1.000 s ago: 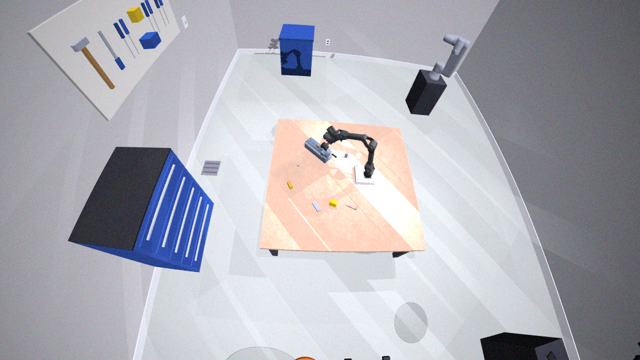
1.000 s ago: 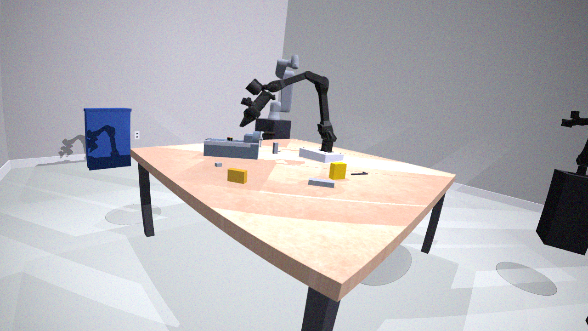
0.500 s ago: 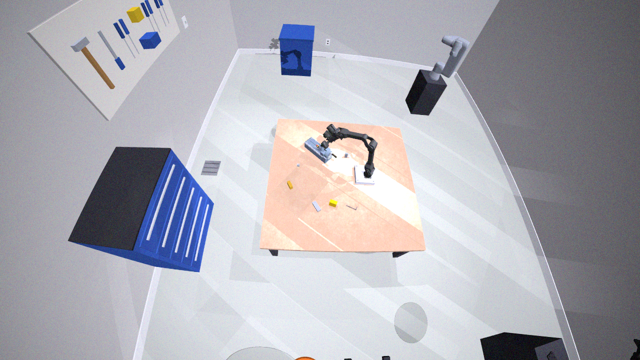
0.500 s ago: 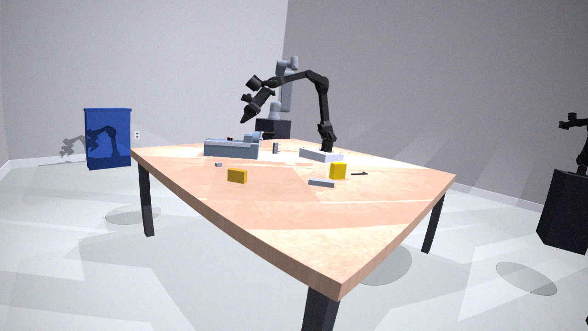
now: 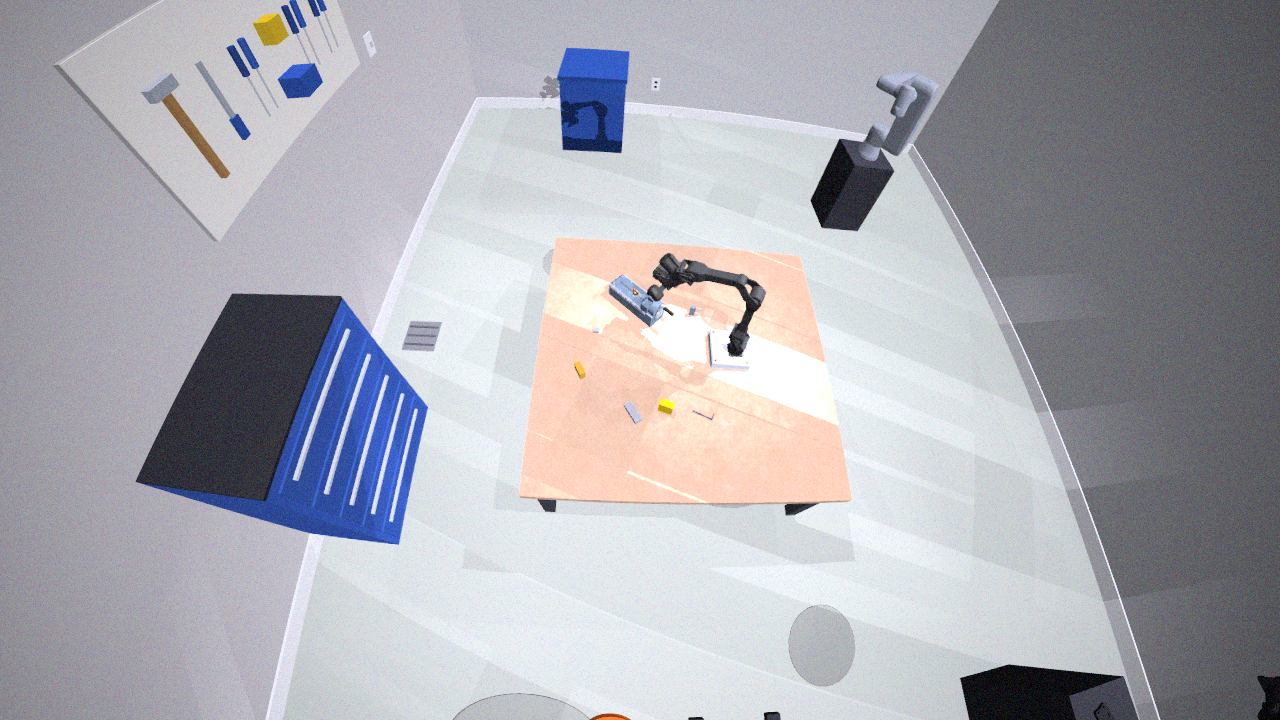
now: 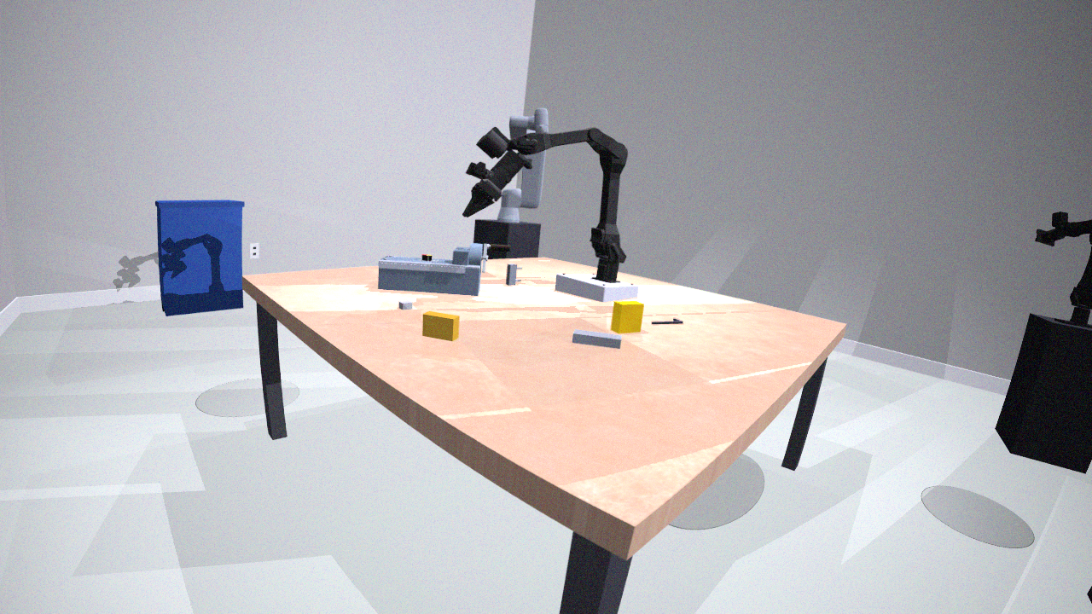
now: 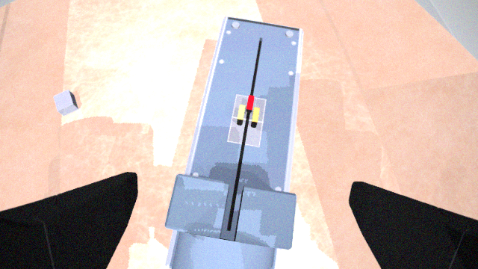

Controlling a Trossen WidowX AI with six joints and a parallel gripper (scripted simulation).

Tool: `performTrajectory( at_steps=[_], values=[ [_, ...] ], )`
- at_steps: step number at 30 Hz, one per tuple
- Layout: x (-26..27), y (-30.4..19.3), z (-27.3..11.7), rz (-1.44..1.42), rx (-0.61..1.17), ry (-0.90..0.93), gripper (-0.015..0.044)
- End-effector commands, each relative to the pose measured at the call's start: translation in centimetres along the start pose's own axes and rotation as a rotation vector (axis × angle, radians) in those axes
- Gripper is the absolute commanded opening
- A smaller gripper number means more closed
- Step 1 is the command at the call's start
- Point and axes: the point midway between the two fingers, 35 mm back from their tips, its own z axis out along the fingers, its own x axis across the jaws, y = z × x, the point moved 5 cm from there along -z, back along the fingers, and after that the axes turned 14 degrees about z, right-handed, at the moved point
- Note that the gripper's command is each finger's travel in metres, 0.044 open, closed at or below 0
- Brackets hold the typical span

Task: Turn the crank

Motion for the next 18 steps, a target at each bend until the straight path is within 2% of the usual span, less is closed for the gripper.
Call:
performTrajectory(
  at_steps=[1, 14, 18],
  values=[
    [0.3, -1.3, -1.3, 0.017, -0.038, -0.019, 0.044],
    [0.1, -7.5, -4.5, 0.079, -0.157, -0.078, 0.044],
    [0.1, -7.8, -4.6, 0.082, -0.164, -0.08, 0.044]
  ],
)
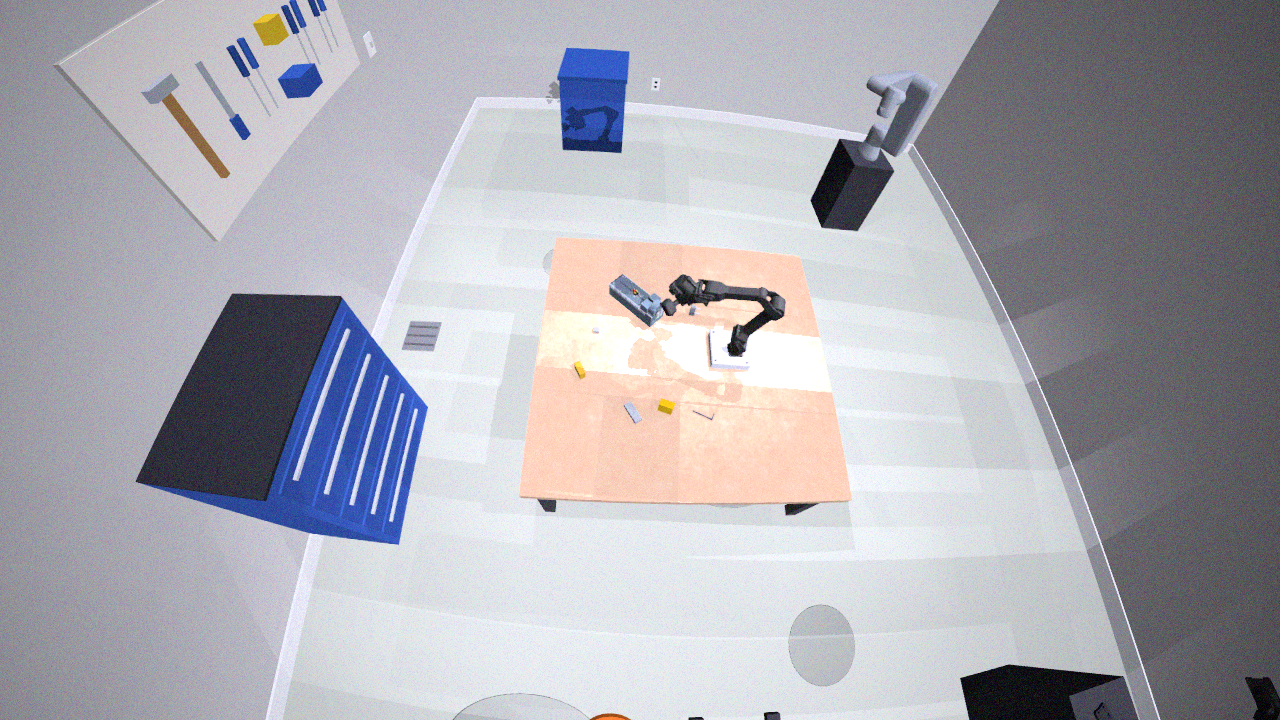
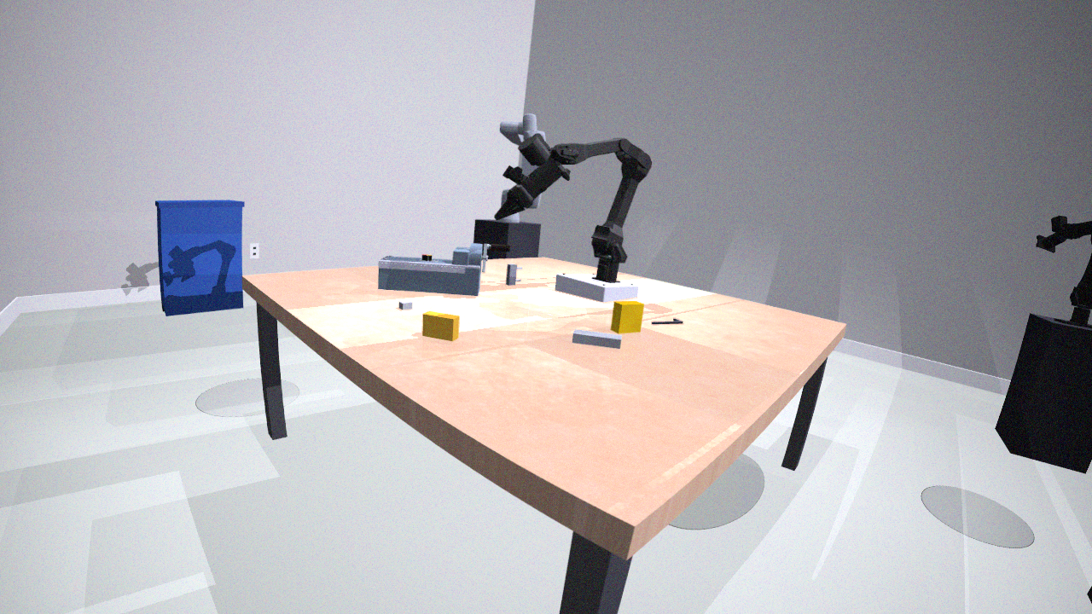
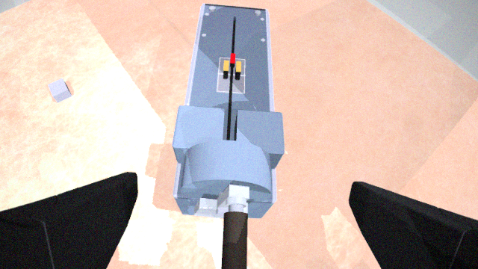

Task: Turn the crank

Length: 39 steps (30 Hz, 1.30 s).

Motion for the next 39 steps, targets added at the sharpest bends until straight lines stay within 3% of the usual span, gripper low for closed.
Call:
performTrajectory(
  at_steps=[1, 10, 39],
  values=[
    [-0.1, -0.3, -0.1, 0.011, -0.016, -0.002, 0.044],
    [-0.7, -2.7, 2.5, 0.011, -0.016, -0.002, 0.044],
    [-1.3, -5.6, 5.8, 0.011, -0.016, -0.002, 0.044]
  ],
)
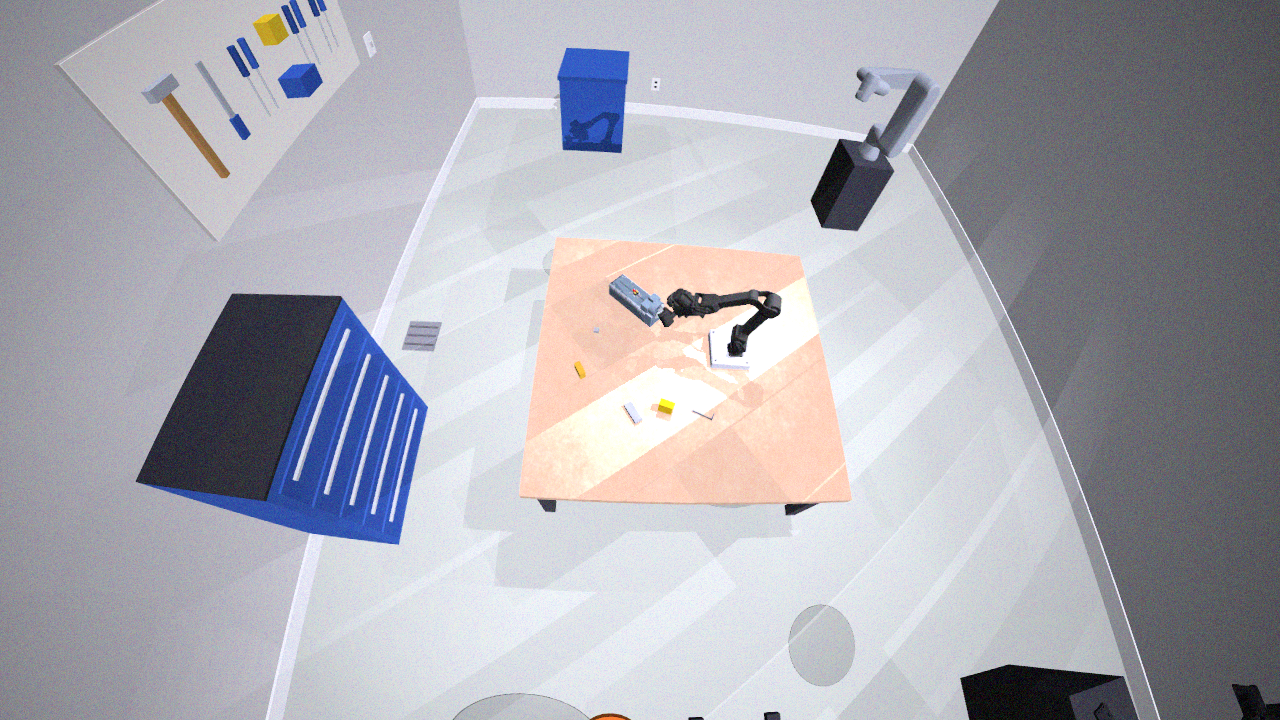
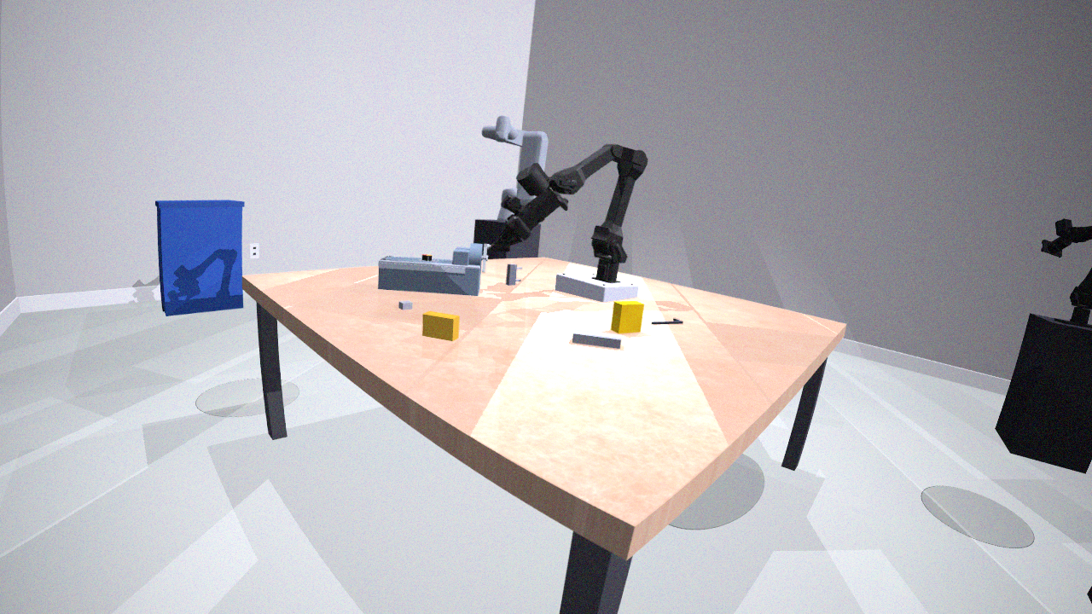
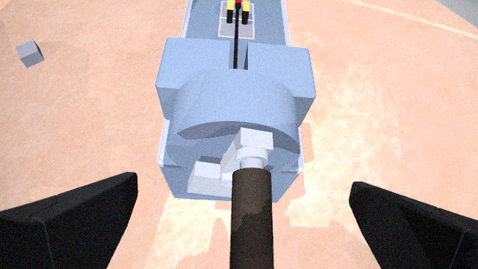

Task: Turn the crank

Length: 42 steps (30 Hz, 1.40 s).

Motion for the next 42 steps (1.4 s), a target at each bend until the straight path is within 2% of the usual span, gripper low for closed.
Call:
performTrajectory(
  at_steps=[1, 14, 31, 42],
  values=[
    [-0.1, -0.4, 0.4, 0.004, -0.002, -0.004, 0.044],
    [-0.5, -1.7, 1.5, 0.004, -0.002, -0.004, 0.044],
    [-0.5, -1.7, 1.5, 0.004, -0.002, -0.004, 0.0],
    [-0.7, -1.8, 1.6, 0.004, -0.002, -0.005, 0.0]
  ],
)
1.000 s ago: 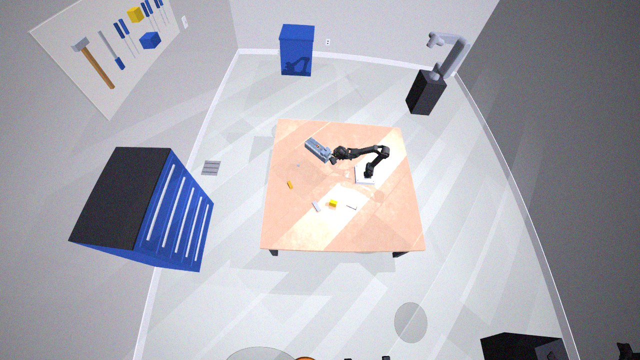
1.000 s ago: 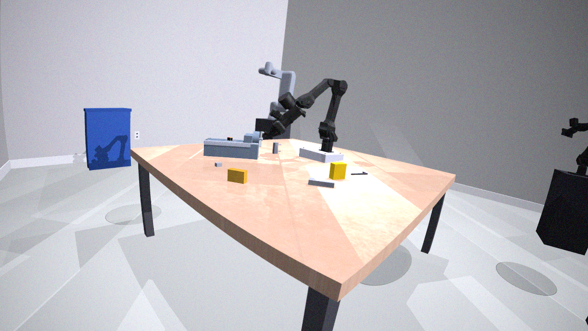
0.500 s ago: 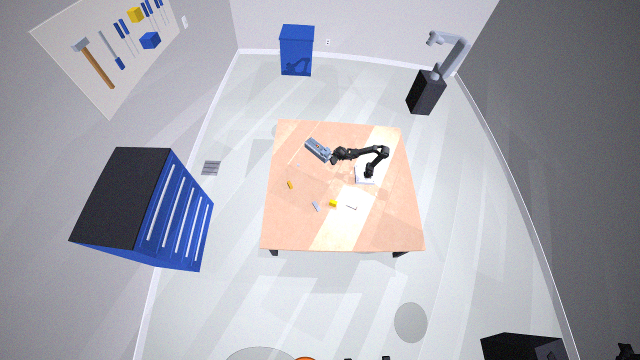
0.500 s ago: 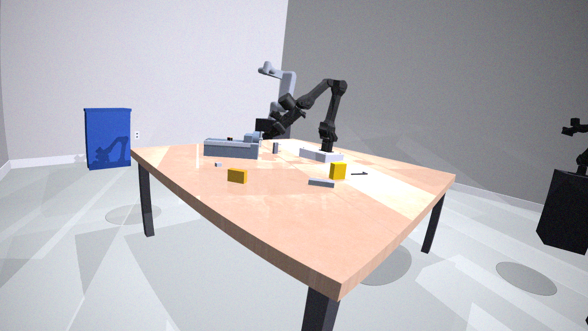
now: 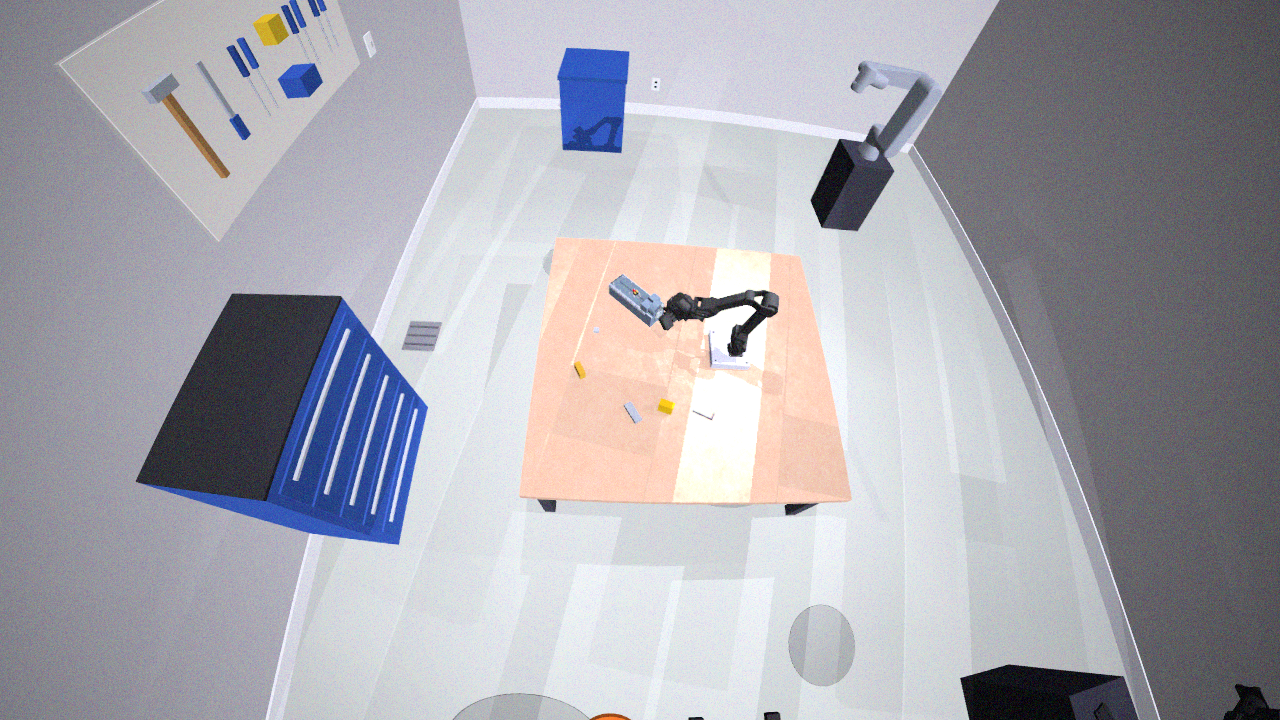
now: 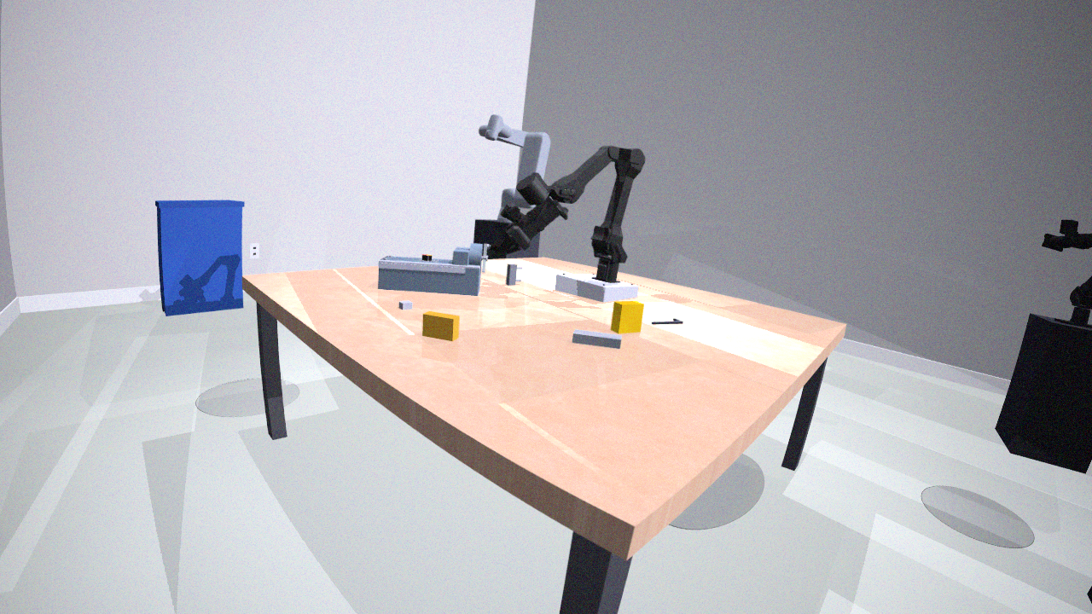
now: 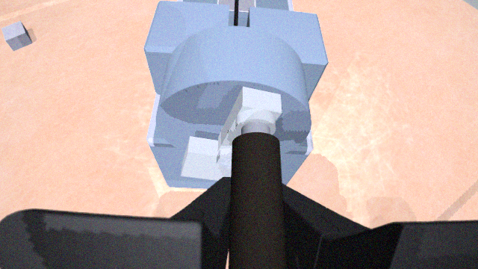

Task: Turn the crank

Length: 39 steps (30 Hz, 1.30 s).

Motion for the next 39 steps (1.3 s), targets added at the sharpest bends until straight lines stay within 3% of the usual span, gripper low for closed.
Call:
performTrajectory(
  at_steps=[1, 39],
  values=[
    [-0.2, 0.0, 0.0, 0.004, -0.002, -0.002, 0.0],
    [-2.2, -0.5, 1.0, 0.003, -0.002, -0.003, 0.0]
  ],
)
